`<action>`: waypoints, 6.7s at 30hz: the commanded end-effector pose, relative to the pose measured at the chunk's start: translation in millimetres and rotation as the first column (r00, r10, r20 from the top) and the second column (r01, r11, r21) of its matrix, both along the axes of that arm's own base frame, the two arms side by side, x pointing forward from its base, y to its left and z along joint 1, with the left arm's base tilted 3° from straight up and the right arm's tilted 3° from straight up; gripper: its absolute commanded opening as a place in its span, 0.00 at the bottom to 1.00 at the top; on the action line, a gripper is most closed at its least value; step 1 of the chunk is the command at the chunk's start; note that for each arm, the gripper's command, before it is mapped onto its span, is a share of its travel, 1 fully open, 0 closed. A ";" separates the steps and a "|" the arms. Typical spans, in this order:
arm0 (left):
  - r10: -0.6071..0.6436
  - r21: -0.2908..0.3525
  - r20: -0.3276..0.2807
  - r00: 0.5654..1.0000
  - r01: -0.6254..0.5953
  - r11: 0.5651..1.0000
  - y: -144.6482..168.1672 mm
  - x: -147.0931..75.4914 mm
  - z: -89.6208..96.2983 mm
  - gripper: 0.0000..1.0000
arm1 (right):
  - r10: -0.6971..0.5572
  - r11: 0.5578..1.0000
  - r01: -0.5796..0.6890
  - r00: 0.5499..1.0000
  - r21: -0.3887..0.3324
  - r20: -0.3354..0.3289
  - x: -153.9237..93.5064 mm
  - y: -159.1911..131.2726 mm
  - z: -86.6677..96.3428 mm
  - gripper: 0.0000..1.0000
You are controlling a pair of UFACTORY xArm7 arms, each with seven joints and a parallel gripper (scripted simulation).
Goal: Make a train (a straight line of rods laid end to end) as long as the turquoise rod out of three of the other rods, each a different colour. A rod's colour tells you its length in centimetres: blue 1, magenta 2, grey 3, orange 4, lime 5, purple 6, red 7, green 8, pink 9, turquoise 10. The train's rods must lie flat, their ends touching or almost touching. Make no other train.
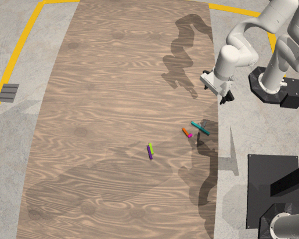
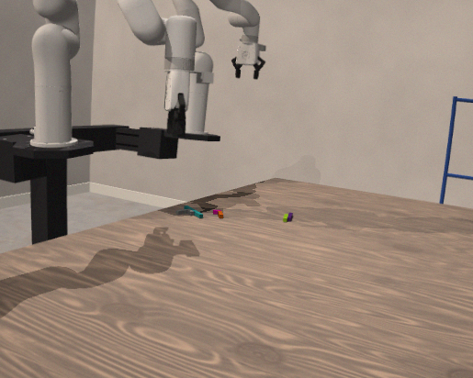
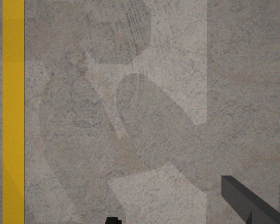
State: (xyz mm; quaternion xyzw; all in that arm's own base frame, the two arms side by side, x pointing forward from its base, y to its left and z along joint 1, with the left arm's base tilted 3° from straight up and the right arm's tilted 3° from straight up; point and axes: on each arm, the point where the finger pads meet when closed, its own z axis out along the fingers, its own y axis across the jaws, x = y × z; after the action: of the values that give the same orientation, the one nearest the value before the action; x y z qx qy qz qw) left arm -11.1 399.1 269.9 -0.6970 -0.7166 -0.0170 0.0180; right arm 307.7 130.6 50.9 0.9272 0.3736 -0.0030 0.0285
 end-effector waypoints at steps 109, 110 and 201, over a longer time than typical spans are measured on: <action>0.000 0.005 0.001 1.000 0.000 1.000 1.1 0.0 1.9 1.00 | -0.706 0.708 0.705 0.707 0.032 0.035 166.5 149.4 -143.9 1.00; 0.000 0.005 0.001 1.000 0.000 1.000 1.1 0.0 1.9 1.00 | -0.706 0.708 0.705 0.707 0.032 0.035 166.5 149.4 -143.9 1.00; 0.000 0.005 0.001 1.000 0.000 1.000 1.1 0.0 1.9 1.00 | -0.991 -0.128 0.989 -0.131 0.080 0.035 73.2 104.0 -135.6 0.37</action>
State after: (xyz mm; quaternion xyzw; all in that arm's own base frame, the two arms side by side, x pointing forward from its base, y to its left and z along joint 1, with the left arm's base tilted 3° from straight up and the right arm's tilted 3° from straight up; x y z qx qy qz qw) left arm -11.1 399.1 269.9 -0.6970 -0.7166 -0.0170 0.0180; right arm 379.7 233.8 -85.8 0.8920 -0.4511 0.0196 0.0213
